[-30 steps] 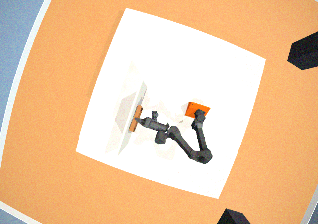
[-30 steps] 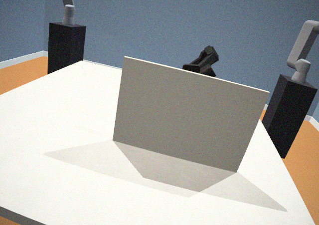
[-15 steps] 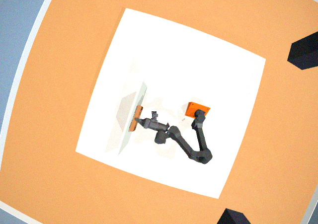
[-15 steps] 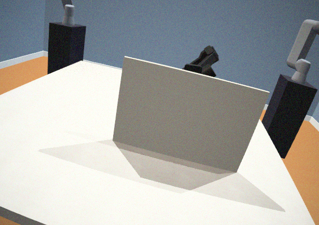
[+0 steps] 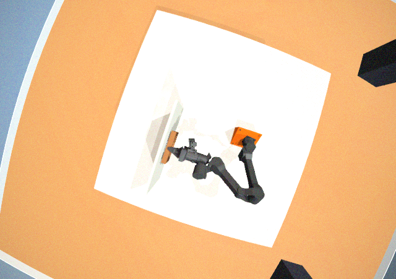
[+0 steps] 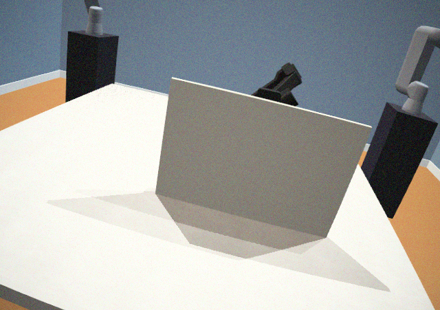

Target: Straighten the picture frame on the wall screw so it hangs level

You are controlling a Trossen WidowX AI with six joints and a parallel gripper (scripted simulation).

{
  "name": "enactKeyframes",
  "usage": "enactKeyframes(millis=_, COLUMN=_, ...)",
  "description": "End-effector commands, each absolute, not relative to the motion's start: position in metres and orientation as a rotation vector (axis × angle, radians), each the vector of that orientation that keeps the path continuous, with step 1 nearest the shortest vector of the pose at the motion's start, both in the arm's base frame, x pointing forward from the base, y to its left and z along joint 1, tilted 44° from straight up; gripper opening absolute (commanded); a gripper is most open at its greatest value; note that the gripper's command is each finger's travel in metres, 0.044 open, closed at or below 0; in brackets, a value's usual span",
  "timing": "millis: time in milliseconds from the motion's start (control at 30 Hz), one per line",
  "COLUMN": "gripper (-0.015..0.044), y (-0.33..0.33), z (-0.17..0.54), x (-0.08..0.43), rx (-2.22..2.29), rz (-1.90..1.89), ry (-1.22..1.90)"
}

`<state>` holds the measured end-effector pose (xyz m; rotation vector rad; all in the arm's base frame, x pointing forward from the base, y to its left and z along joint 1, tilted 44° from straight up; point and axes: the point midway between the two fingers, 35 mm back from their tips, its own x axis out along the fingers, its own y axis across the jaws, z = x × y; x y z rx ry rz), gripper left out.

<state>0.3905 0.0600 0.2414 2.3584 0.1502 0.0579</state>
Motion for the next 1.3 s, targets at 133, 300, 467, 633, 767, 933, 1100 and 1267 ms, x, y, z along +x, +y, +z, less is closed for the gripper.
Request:
enactKeyframes(millis=133, gripper=0.0, y=0.06, z=0.242, x=0.39, rx=2.308, rz=0.06, ry=0.15)
enactKeyframes(millis=300, gripper=0.0105, y=0.06, z=0.242, x=0.391, rx=2.328, rz=0.06, ry=0.148)
enactKeyframes(millis=467, gripper=0.0236, y=0.06, z=0.242, x=0.391, rx=2.328, rz=0.06, ry=0.148)
enactKeyframes(millis=633, gripper=0.026, y=0.06, z=0.242, x=0.389, rx=2.334, rz=0.06, ry=0.149)
enactKeyframes(millis=767, gripper=0.026, y=0.058, z=0.247, x=0.36, rx=2.455, rz=0.05, ry=0.159)
enactKeyframes(millis=933, gripper=0.026, y=0.054, z=0.245, x=0.317, rx=2.64, rz=0.033, ry=0.173)
enactKeyframes(millis=1100, gripper=0.026, y=0.051, z=0.238, x=0.291, rx=2.766, rz=0.02, ry=0.183)
enactKeyframes(millis=1267, gripper=0.026, y=0.05, z=0.244, x=0.297, rx=2.733, rz=0.032, ry=0.178)
